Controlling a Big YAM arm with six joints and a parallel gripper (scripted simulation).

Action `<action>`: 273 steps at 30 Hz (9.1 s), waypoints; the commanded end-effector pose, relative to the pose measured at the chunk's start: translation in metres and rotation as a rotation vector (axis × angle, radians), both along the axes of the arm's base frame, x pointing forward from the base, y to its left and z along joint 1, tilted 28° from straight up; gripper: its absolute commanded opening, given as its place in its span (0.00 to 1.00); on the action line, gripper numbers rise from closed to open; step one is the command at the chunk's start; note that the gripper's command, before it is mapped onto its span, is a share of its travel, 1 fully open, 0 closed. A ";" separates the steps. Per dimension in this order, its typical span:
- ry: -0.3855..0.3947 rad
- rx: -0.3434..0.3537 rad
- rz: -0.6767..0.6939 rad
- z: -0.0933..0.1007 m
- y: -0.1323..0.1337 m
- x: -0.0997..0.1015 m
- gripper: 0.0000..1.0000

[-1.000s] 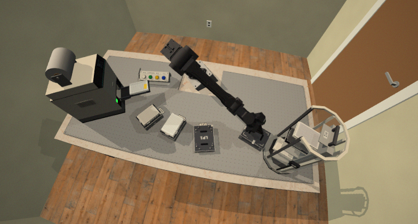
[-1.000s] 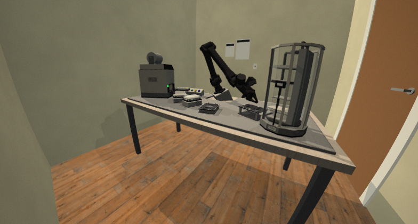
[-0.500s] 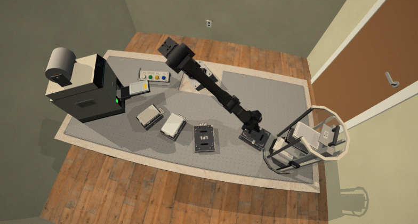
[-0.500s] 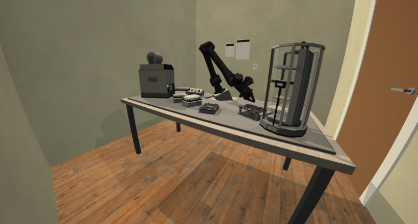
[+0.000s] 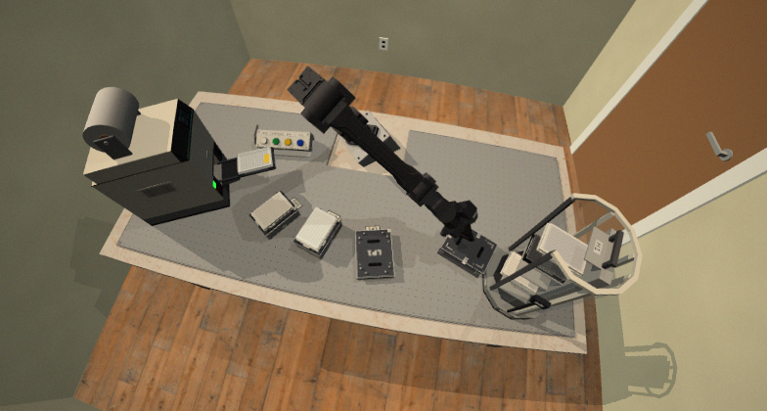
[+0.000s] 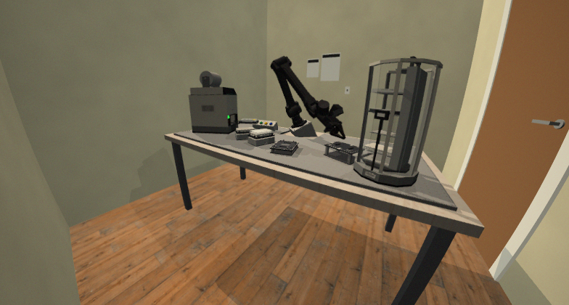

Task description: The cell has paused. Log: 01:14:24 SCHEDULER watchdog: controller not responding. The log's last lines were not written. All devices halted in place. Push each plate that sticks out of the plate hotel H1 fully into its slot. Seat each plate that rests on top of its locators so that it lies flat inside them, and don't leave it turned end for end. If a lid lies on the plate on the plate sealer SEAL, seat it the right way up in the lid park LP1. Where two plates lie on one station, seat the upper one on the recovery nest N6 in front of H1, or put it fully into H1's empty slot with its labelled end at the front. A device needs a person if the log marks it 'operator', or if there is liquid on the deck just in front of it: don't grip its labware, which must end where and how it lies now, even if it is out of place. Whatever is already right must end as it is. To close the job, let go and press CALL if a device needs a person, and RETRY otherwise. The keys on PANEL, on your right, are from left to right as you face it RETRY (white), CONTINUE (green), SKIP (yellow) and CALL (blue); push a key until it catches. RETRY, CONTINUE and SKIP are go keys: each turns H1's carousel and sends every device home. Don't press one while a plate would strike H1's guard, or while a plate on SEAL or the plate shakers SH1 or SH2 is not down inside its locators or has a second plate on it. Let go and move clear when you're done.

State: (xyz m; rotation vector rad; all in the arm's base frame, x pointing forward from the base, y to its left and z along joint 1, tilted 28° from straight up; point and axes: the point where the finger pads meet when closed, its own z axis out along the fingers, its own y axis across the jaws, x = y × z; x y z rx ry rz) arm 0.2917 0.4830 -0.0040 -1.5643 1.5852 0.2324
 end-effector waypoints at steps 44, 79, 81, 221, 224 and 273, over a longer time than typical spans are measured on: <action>-0.020 0.054 0.004 0.059 0.030 -0.009 0.00; -0.019 0.064 0.004 0.139 0.053 -0.041 0.00; -0.019 0.064 0.004 0.144 0.055 -0.043 0.00; 0.414 -0.338 -1.314 0.322 -0.144 0.016 0.00; 0.409 -0.352 -1.297 0.325 -0.153 0.017 0.00; 0.475 -0.138 -1.589 0.359 -0.278 0.025 0.00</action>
